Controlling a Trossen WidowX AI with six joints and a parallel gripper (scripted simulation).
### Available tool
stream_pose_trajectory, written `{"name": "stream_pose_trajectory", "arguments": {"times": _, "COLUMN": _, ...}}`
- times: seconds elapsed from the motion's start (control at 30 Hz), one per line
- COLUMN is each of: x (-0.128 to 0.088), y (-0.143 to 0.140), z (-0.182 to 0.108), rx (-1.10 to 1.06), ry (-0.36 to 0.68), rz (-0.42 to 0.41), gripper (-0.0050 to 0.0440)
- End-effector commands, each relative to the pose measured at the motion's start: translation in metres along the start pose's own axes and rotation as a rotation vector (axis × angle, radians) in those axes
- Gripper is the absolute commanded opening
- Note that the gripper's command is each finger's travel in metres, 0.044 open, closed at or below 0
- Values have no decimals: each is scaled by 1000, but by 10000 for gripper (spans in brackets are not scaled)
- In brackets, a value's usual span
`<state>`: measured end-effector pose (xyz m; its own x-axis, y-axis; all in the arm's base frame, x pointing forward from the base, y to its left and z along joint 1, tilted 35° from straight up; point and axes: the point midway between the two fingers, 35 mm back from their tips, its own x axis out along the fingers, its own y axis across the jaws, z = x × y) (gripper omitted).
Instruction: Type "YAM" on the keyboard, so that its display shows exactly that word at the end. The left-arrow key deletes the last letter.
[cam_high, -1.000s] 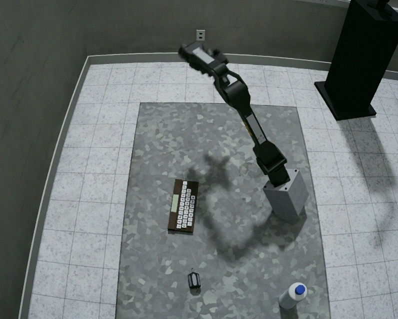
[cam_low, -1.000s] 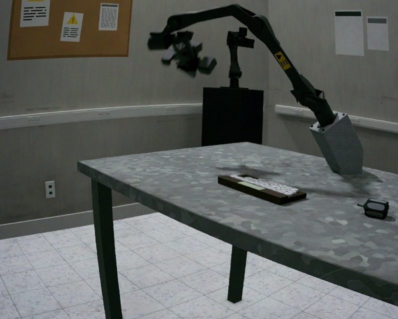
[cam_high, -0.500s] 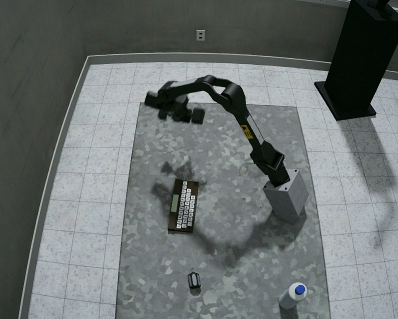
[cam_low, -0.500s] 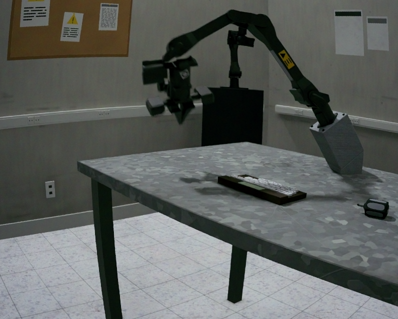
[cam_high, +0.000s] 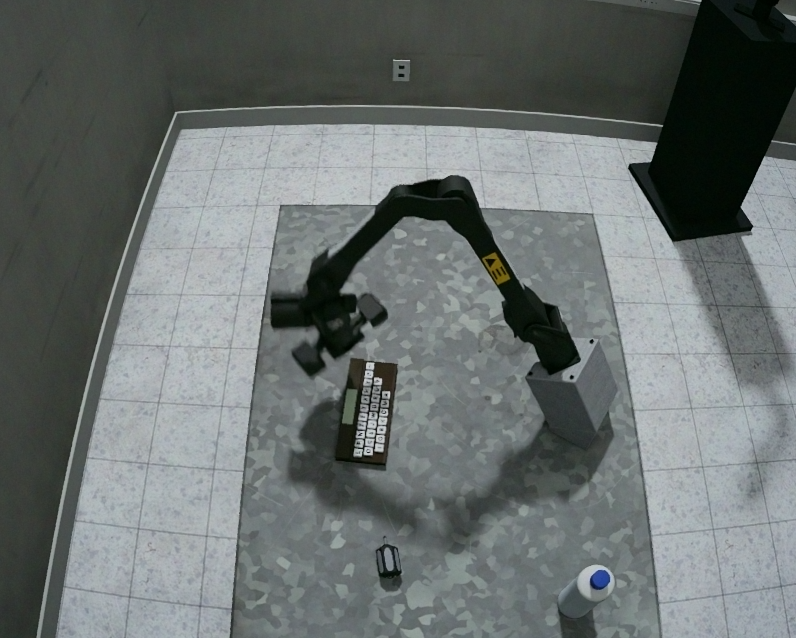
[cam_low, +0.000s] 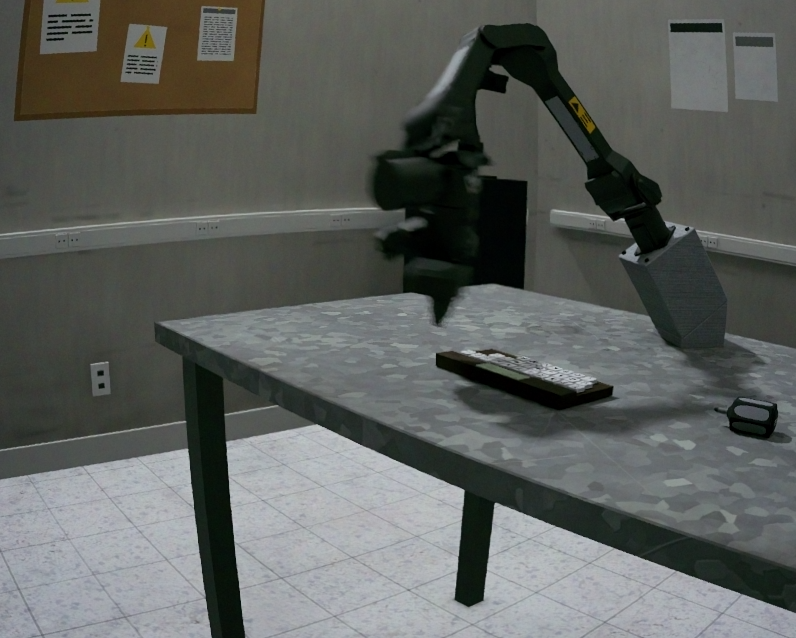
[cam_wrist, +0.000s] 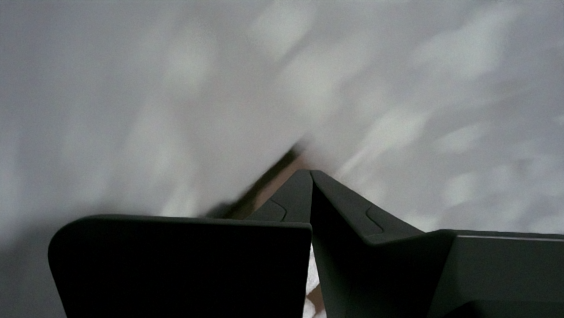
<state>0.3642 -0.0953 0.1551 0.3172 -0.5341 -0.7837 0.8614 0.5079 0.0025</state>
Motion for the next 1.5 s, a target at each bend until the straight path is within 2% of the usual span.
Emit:
{"name": "stream_pose_trajectory", "arguments": {"times": 0.0, "x": -1, "y": 39, "z": -56, "rx": -259, "ry": 12, "rz": 82, "gripper": -50}}
{"name": "stream_pose_trajectory", "arguments": {"times": 0.07, "x": -6, "y": 53, "z": -89, "rx": -400, "ry": 15, "rz": 122, "gripper": -50}}
{"name": "stream_pose_trajectory", "arguments": {"times": 0.13, "x": -6, "y": 53, "z": -89, "rx": -400, "ry": 15, "rz": 122, "gripper": -50}}
{"name": "stream_pose_trajectory", "arguments": {"times": 0.17, "x": -8, "y": 60, "z": -108, "rx": -529, "ry": 17, "rz": 156, "gripper": -50}}
{"name": "stream_pose_trajectory", "arguments": {"times": 0.27, "x": -15, "y": 69, "z": -147, "rx": -701, "ry": 11, "rz": 204, "gripper": -50}}
{"name": "stream_pose_trajectory", "arguments": {"times": 0.37, "x": -17, "y": 71, "z": -159, "rx": -755, "ry": 4, "rz": 216, "gripper": -50}}
{"name": "stream_pose_trajectory", "arguments": {"times": 0.7, "x": -21, "y": 73, "z": -154, "rx": -736, "ry": -4, "rz": 227, "gripper": -50}}
{"name": "stream_pose_trajectory", "arguments": {"times": 0.8, "x": -19, "y": 61, "z": -142, "rx": -735, "ry": -3, "rz": 230, "gripper": -50}}
{"name": "stream_pose_trajectory", "arguments": {"times": 0.97, "x": -9, "y": 25, "z": -111, "rx": -737, "ry": -7, "rz": 228, "gripper": -50}}
{"name": "stream_pose_trajectory", "arguments": {"times": 1.33, "x": -8, "y": 26, "z": -110, "rx": -738, "ry": -6, "rz": 224, "gripper": -50}}
{"name": "stream_pose_trajectory", "arguments": {"times": 1.47, "x": -4, "y": 10, "z": -95, "rx": -737, "ry": -5, "rz": 227, "gripper": -50}}
